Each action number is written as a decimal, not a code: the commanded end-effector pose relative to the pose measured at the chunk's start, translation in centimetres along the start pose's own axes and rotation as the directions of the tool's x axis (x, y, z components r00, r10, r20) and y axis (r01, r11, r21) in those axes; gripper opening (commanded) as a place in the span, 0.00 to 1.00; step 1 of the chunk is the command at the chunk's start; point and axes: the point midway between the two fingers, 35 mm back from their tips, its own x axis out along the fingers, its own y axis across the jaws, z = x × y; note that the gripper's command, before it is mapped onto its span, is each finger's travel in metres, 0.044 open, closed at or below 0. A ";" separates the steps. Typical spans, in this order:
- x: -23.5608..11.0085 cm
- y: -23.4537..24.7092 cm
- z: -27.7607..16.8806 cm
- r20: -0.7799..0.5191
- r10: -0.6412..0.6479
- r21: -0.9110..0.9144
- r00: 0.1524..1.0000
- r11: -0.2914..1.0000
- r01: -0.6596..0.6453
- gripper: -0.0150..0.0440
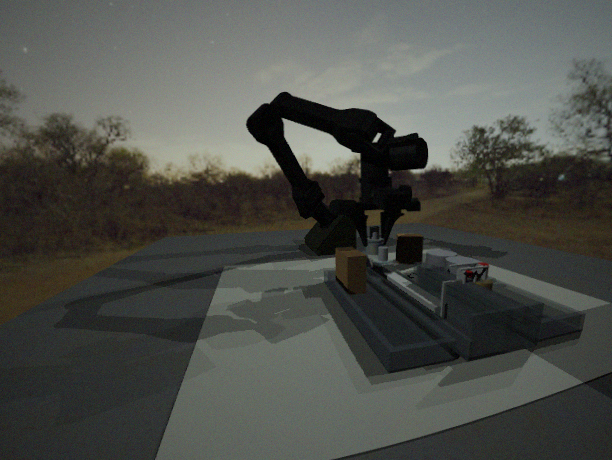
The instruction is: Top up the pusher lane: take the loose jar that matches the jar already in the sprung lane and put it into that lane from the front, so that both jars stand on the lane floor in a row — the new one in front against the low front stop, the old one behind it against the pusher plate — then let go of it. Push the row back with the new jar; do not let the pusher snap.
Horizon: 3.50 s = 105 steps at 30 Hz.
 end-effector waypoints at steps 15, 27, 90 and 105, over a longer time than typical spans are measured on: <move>1.3 -0.1 0.2 -0.006 -0.008 -0.011 1.000 1.000 0.008 0.25; 1.3 0.0 0.7 -0.005 -0.008 -0.011 1.000 1.000 0.008 0.25; 1.2 -0.1 3.3 -0.004 -0.008 -0.010 1.000 1.000 0.008 0.25; 1.1 -0.1 4.0 -0.004 -0.008 -0.010 1.000 1.000 0.008 0.25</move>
